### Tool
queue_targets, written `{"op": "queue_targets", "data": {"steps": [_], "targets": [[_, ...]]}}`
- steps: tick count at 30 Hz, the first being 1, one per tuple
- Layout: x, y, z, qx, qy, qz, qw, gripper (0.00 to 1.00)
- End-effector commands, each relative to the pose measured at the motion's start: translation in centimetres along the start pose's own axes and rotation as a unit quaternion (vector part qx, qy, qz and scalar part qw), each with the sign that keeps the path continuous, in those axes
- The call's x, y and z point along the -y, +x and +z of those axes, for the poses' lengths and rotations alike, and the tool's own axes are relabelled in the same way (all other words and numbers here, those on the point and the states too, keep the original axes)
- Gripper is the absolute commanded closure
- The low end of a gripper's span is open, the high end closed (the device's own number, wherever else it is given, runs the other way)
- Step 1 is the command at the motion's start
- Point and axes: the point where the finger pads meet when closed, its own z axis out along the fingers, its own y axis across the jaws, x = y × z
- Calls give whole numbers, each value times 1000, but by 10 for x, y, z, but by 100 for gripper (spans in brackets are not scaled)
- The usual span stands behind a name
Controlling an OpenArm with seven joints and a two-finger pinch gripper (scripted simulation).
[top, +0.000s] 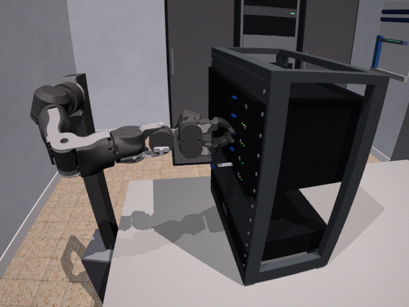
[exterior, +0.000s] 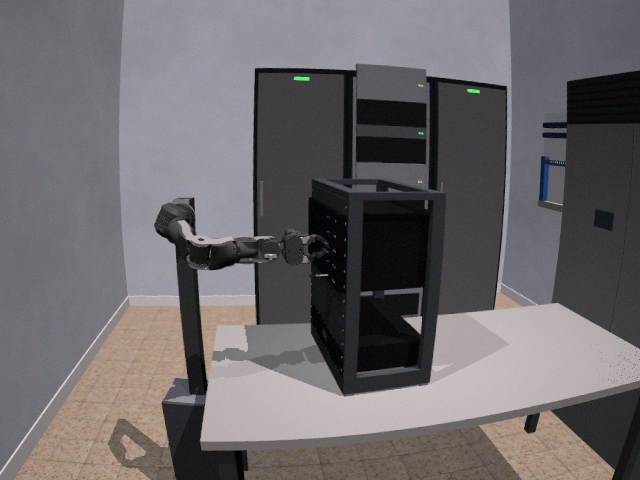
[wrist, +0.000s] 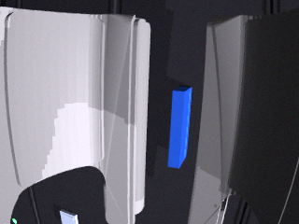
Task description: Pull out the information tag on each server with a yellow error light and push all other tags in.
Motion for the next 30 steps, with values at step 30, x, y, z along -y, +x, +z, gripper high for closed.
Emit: {"op": "queue_targets", "data": {"steps": [30], "targets": [[2, 1, 6, -2, 1, -1, 1000, 100]]}}
